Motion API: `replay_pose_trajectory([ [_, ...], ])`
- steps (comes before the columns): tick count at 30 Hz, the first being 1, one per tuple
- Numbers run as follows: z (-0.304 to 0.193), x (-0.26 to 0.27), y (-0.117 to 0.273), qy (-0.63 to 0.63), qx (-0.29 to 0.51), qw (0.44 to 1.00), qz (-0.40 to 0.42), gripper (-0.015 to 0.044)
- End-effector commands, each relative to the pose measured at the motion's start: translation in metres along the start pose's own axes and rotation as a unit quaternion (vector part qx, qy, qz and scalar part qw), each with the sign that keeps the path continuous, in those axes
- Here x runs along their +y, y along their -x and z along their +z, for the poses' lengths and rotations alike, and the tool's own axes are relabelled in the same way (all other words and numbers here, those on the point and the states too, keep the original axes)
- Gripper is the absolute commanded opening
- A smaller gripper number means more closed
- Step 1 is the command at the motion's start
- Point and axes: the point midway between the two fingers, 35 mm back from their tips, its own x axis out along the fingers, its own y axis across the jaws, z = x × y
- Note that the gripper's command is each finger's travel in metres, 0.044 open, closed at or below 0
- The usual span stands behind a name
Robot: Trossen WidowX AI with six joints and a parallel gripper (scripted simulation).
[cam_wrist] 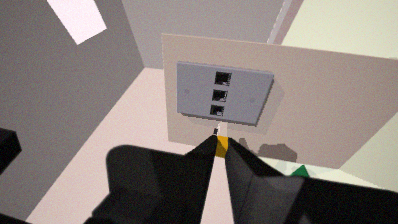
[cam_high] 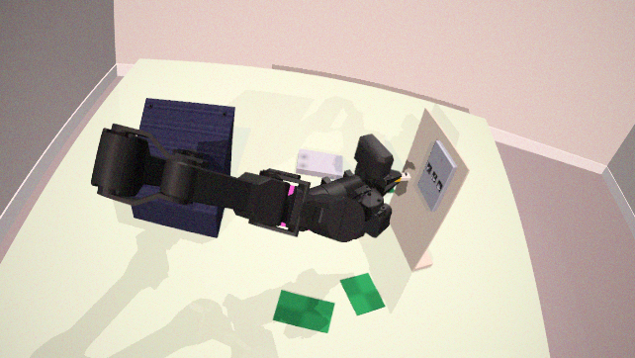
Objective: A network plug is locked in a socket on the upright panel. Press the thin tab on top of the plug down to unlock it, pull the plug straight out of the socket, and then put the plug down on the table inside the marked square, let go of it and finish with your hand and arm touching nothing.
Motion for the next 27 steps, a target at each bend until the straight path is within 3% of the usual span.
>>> replay_pose_trajectory([
  [1,-0.001,0.000,0.003,0.002,0.001,1.000,0.001,0.0000],
  [27,-0.015,0.060,0.022,0.001,0.001,1.000,0.002,0.0000],
])
